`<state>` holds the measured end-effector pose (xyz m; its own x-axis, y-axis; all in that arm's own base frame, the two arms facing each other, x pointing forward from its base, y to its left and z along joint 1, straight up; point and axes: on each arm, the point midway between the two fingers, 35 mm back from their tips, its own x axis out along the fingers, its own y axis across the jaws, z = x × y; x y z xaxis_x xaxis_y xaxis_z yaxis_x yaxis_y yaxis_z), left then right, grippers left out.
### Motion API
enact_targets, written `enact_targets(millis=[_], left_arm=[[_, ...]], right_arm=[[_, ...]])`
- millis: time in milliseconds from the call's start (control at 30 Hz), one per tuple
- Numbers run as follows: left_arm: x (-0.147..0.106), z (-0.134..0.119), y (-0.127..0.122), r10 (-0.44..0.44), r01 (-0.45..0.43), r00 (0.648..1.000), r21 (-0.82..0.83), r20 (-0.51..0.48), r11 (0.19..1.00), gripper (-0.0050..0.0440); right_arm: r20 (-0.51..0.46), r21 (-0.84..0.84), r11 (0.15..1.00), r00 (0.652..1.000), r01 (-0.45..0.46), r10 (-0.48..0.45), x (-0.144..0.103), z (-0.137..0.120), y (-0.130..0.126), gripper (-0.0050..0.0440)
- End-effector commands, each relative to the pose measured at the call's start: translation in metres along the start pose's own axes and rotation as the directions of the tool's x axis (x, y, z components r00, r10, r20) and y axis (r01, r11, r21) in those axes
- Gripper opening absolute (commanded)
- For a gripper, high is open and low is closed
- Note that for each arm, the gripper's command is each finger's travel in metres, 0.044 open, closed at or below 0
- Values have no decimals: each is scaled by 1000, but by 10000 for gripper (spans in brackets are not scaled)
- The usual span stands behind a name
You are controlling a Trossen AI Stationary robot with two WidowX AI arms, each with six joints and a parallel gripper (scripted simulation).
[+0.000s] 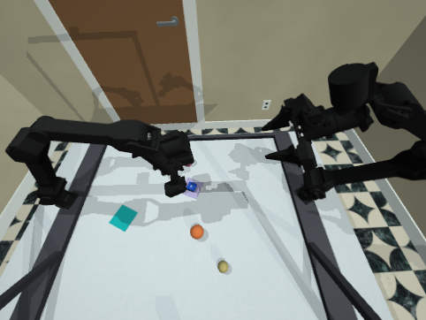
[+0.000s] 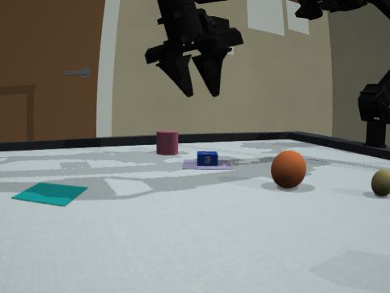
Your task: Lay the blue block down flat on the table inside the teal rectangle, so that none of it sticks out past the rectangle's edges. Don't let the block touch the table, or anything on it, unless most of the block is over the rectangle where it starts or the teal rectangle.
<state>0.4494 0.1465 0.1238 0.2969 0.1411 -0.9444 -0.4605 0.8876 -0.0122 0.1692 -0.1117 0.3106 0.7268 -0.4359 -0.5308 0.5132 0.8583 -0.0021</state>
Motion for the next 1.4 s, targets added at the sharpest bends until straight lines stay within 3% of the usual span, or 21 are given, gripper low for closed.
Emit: enact_targets(millis=[0,67,133,467,767,1367], left_arm=[[13,5,-5,65,-68,998,-186,-17,980,260],[13,5,-5,65,-68,998,-186,-17,980,260],[21,5,-6,93,-97,995,-285,-28,953,260],[56,0,-11,222,-220,972,-600,-73,769,260],[70,-3,-13,276,-244,957,-752,-86,613,260],[89,-11,-3,285,-267,952,-757,-112,596,260]], right_arm=[[11,0,1000,1000,-1,1,-3,3,0,440],[11,0,1000,1000,-1,1,-3,3,0,440],[11,0,1000,1000,-1,1,-3,3,0,440],[11,0,1000,1000,-1,1,-3,3,0,440],[11,0,1000,1000,-1,1,-3,3,0,440],[11,0,1000,1000,-1,1,-3,3,0,440]])
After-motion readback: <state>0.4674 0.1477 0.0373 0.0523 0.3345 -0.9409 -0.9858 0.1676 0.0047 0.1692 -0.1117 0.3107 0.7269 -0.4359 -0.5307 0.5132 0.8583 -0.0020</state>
